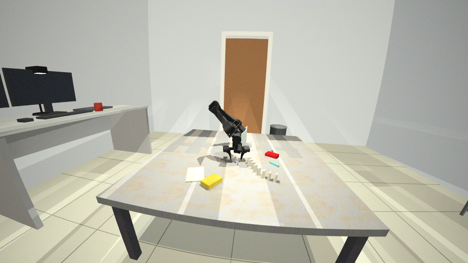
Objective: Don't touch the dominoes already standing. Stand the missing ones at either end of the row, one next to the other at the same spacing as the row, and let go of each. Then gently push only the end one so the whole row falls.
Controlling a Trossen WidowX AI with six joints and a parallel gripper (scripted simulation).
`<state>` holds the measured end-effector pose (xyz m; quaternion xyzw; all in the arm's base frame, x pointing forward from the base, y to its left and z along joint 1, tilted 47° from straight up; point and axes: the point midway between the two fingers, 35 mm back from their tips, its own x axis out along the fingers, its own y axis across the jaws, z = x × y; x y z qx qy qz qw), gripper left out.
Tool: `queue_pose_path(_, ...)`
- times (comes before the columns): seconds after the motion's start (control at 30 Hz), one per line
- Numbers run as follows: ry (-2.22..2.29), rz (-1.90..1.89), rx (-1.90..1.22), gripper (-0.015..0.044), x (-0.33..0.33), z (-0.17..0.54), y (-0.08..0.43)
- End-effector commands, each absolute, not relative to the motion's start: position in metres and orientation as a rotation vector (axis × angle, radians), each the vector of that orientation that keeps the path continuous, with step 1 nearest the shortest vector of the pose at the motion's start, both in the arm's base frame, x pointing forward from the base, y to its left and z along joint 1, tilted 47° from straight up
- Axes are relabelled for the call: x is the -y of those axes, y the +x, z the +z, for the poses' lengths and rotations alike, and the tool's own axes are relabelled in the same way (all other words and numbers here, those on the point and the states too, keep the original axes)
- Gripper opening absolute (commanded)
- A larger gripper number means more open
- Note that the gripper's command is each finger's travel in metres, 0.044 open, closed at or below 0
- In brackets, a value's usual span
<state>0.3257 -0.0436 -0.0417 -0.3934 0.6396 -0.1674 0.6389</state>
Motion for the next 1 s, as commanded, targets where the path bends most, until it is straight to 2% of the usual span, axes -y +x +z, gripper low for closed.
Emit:
queue_pose_path(0.0, -0.903, -0.382, -1.461, 0.0256, 0.044, -0.042, 0.325)
queue_pose_path(0.3, -0.903, -0.382, -1.461, 0.0027, 0.044, -0.042, 0.325)
queue_pose_path(0.6, -0.903, -0.382, -1.461, 0.0027, 0.037, -0.036, 0.323)
queue_pose_path(0.97, -0.899, -0.375, -1.464, 0.0027, -0.067, 0.062, 0.295)
